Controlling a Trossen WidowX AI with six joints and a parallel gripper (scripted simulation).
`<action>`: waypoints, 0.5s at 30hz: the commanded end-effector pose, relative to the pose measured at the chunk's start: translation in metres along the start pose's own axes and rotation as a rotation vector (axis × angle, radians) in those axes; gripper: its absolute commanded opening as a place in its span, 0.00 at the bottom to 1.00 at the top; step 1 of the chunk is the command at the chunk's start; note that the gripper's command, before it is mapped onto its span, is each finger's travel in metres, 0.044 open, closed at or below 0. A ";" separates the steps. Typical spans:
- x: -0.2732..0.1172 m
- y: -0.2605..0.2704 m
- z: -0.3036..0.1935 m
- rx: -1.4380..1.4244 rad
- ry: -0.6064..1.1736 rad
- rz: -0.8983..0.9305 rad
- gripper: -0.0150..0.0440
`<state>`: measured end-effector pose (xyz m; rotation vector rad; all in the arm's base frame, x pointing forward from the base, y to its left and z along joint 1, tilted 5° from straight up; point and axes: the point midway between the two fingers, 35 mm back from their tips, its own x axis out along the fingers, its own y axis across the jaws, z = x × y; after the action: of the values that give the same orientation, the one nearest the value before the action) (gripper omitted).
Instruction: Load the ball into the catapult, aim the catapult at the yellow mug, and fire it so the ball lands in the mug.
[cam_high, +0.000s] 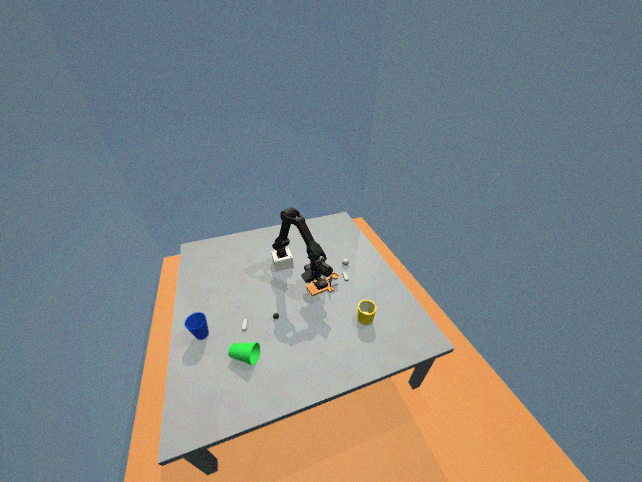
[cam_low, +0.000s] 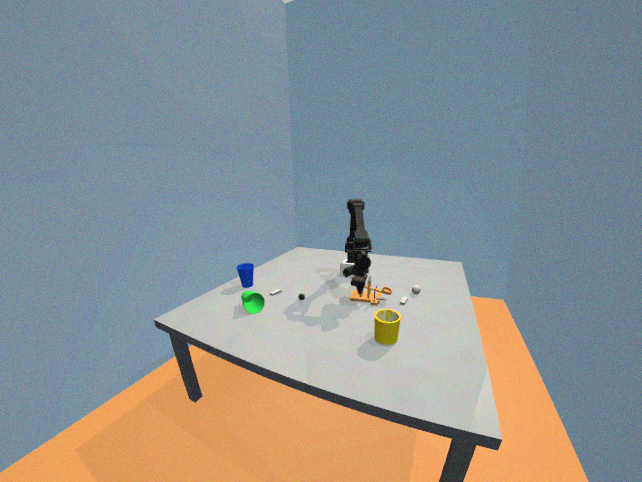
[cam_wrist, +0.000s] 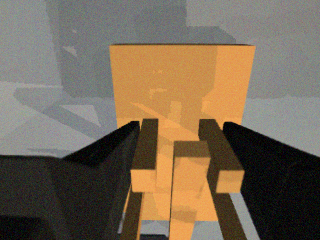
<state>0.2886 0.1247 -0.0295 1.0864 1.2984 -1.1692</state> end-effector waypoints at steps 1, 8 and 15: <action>0.000 0.000 0.000 0.000 -0.001 0.001 0.61; -0.003 0.001 0.000 0.000 -0.001 0.001 0.92; -0.098 0.000 0.001 0.000 -0.001 0.000 1.00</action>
<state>0.2915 0.1250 0.0214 1.0723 1.3066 -1.1901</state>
